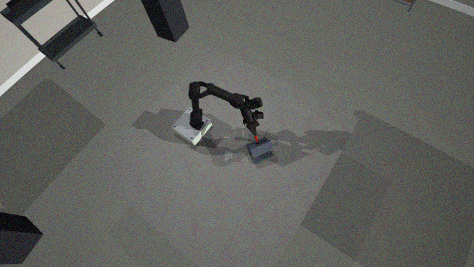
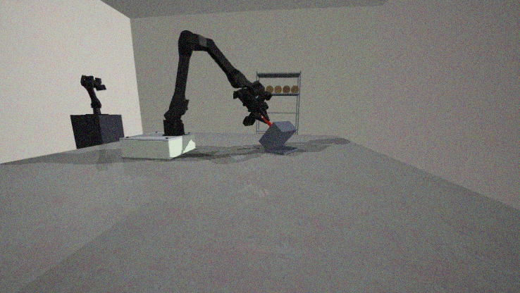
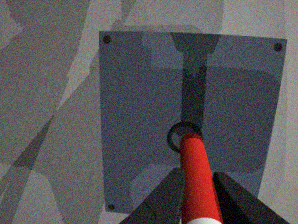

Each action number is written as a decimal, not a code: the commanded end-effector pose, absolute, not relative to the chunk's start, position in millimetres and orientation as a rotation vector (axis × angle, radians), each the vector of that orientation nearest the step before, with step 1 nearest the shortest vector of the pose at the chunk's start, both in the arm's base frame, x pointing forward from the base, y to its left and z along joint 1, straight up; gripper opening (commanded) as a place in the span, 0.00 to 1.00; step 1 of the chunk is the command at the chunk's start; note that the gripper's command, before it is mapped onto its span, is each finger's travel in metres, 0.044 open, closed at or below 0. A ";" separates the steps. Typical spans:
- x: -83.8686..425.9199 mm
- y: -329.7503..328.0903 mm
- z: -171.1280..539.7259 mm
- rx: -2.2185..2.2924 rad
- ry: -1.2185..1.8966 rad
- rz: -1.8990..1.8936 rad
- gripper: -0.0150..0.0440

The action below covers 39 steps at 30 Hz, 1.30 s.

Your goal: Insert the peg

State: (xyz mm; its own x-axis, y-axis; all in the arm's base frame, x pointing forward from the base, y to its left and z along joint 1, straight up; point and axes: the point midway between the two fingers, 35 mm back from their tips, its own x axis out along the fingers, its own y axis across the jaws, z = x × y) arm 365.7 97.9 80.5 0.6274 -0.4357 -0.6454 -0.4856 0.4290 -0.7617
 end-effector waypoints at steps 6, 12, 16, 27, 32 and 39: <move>365.8 98.4 81.1 -1.176 0.949 0.038 0.25; 364.2 98.8 79.3 -1.176 0.949 0.038 0.25; 363.4 98.8 78.4 -1.176 0.949 0.038 0.25; 364.5 96.7 75.0 -1.176 0.949 0.038 0.25; 365.2 95.7 74.3 -1.176 0.949 0.038 0.25; 365.8 95.3 73.6 -1.176 0.949 0.038 0.25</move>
